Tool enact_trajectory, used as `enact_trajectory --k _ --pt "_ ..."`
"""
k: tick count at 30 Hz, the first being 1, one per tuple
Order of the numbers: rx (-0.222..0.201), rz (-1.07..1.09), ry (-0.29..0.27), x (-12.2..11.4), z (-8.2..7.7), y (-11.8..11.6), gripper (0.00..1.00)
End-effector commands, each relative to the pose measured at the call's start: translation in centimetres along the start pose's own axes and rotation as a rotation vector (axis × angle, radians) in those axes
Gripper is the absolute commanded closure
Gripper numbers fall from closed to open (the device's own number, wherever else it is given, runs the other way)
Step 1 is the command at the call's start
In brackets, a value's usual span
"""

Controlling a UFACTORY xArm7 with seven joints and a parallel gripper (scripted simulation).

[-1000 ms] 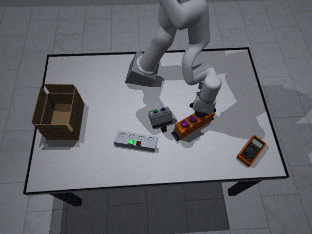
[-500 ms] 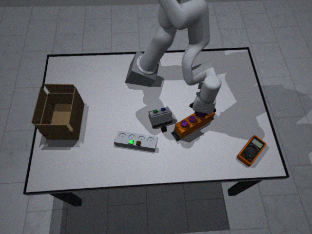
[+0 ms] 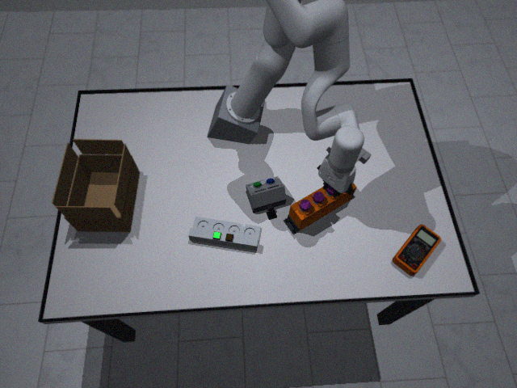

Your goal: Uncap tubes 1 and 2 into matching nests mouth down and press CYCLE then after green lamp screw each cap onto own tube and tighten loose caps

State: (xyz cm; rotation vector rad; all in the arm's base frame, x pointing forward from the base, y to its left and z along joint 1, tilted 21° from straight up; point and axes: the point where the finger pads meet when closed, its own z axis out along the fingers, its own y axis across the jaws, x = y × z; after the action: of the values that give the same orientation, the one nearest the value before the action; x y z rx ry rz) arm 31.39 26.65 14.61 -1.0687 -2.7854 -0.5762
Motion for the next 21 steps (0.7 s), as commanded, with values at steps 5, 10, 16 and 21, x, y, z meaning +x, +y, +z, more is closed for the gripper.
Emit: enact_trajectory --k 5,10,16,21 --pt "-0.002 0.439 -0.029 0.0 -0.09 0.15 1.0" --pt "-0.005 0.664 -0.027 0.0 -0.08 0.15 1.0" --pt "-0.008 0.874 -0.03 0.0 -0.07 0.15 1.0" --pt "-0.011 1.021 -0.029 0.0 -0.06 0.15 1.0"
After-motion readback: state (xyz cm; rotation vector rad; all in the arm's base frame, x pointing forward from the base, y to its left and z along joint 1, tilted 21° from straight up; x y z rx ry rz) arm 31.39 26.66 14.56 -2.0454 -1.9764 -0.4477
